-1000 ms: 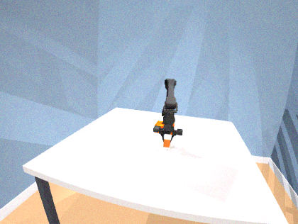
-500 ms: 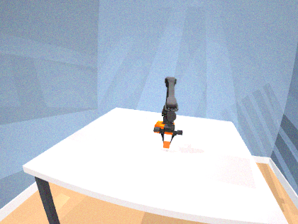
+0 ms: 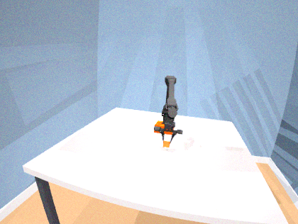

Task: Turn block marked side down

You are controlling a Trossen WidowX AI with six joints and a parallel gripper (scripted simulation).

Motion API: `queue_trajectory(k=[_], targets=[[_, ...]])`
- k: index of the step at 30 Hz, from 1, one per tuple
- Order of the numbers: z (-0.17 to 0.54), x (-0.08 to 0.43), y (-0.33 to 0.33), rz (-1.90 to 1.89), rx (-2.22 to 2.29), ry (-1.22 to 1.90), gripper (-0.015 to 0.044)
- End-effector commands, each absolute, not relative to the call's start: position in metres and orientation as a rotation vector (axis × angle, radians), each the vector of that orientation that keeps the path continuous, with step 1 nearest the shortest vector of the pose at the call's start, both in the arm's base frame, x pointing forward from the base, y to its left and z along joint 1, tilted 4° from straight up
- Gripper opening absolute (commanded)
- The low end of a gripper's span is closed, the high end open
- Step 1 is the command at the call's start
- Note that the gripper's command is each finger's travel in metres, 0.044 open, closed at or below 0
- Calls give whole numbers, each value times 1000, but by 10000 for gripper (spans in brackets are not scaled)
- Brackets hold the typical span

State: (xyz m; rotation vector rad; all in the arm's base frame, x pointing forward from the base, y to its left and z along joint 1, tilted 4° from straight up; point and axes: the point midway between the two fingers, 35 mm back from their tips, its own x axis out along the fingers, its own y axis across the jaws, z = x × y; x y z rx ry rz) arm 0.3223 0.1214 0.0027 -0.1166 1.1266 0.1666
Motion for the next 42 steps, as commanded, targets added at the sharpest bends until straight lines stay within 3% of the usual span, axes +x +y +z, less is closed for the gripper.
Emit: queue_trajectory(k=[1,42], targets=[[5,323,121,162,-111,1093,0],[-27,319,119,178,-63,577,0]])
